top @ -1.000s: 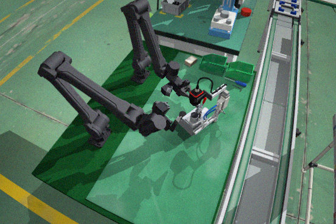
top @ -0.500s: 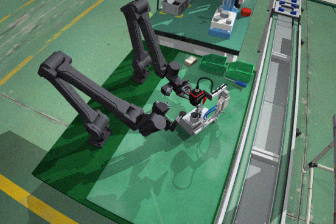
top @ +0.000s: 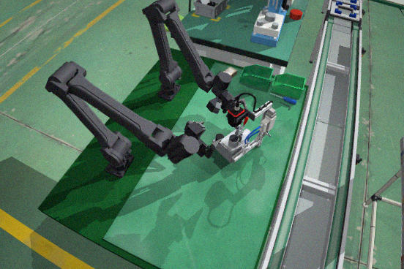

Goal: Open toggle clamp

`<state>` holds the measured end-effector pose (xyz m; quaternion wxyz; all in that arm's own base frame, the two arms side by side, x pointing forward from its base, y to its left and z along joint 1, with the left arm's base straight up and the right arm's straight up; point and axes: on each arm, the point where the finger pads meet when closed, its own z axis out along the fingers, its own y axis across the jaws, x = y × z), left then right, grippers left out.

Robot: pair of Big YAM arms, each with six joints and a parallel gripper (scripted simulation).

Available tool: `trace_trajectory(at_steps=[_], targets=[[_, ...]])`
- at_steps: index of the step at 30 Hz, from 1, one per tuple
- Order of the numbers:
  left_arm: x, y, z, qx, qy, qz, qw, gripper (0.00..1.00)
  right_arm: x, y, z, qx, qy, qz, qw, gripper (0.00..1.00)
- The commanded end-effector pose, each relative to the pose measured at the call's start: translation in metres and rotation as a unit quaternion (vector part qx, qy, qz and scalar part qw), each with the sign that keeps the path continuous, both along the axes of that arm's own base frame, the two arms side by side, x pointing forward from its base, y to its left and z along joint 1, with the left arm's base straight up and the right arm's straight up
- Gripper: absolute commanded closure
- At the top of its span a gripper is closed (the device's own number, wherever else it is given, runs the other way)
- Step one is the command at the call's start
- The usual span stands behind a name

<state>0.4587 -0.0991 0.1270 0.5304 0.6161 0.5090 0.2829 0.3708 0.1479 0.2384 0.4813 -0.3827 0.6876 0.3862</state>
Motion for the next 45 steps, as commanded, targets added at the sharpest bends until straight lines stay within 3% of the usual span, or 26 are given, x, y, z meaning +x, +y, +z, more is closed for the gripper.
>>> trace_trajectory(at_steps=[1, 9, 15, 20, 23, 37, 39, 45], targets=[[0.044, 0.009, 0.032, -0.048, 0.041, 0.024, 0.998, 0.40, 0.023, -0.002, 0.038, 0.024, -0.029, -0.026, 0.999, 0.00], [0.064, 0.017, 0.045, -0.083, 0.094, 0.044, 0.991, 0.40, 0.033, -0.004, 0.054, 0.044, -0.037, -0.047, 0.997, 0.00], [0.078, 0.023, 0.064, -0.116, 0.145, 0.064, 0.980, 0.40, 0.042, -0.001, 0.096, 0.063, -0.074, -0.055, 0.994, 0.00], [0.083, 0.022, 0.056, -0.138, 0.214, 0.079, 0.964, 0.40, 0.048, -0.008, 0.114, 0.062, -0.093, -0.063, 0.992, 0.00], [0.083, 0.017, 0.057, -0.141, 0.225, 0.079, 0.961, 0.40, 0.050, -0.009, 0.113, 0.060, -0.092, -0.064, 0.992, 0.00], [0.072, 0.010, 0.082, -0.197, 0.378, 0.128, 0.895, 0.40, 0.040, -0.012, 0.151, 0.039, -0.140, -0.036, 0.989, 0.00], [0.072, 0.010, 0.082, -0.197, 0.378, 0.128, 0.895, 0.40, 0.040, -0.012, 0.151, 0.039, -0.140, -0.036, 0.989, 0.00], [0.060, 0.007, 0.098, -0.217, 0.439, 0.154, 0.858, 0.40, 0.034, -0.012, 0.162, 0.033, -0.154, -0.017, 0.987, 0.00]])
